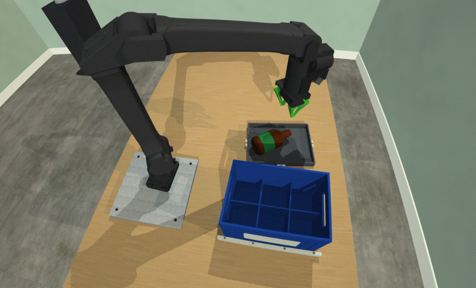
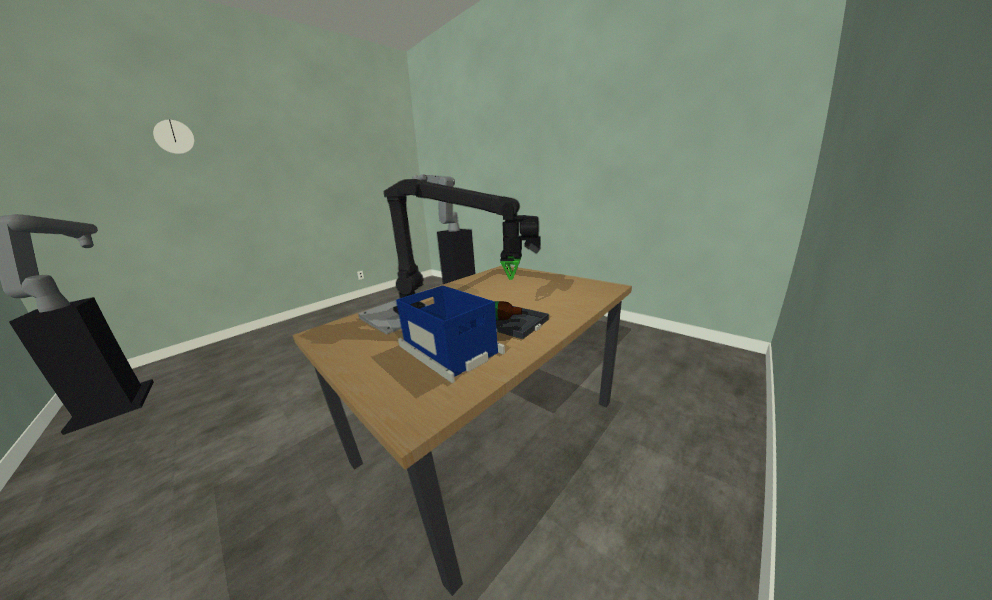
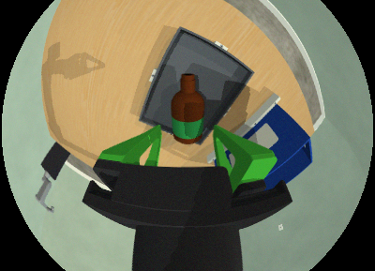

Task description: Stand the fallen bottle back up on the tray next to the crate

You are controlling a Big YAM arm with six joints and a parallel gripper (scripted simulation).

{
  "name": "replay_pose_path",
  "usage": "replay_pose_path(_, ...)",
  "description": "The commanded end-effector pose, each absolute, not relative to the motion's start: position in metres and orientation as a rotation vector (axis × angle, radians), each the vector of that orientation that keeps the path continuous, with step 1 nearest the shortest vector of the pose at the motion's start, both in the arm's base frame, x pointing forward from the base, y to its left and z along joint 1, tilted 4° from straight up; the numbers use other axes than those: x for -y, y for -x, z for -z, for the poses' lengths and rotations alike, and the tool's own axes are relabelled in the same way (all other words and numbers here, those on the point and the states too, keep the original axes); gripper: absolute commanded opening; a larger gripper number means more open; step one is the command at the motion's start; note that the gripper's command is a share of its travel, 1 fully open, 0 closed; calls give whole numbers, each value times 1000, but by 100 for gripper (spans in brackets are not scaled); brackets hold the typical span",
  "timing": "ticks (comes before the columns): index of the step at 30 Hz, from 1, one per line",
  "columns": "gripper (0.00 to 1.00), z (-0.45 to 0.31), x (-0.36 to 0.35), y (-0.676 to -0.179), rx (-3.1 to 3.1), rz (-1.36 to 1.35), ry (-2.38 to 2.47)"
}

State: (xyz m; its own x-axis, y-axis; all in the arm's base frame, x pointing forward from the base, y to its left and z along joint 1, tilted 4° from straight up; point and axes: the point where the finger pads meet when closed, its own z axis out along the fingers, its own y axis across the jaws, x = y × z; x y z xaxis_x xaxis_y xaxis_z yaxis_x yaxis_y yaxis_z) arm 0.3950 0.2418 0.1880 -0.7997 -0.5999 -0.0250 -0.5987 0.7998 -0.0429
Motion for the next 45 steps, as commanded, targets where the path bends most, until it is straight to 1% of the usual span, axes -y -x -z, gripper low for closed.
replay_pose_path(1, 61, -220, -256, -414, -2879, 26, 950)
replay_pose_path(14, 61, -208, -257, -420, -2868, 22, 945)
replay_pose_path(16, 61, -181, -247, -405, -2921, 44, 965)
replay_pose_path(20, 61, -167, -245, -406, -2929, 48, 968)
replay_pose_path(23, 61, -176, -244, -406, -2907, 39, 959)
replay_pose_path(35, 61, -122, -243, -410, -2928, 48, 974)
replay_pose_path(40, 61, -129, -244, -410, -2892, 34, 961)
replay_pose_path(42, 61, -105, -243, -410, -2927, 48, 977)
replay_pose_path(45, 61, -96, -242, -411, -2929, 48, 972)
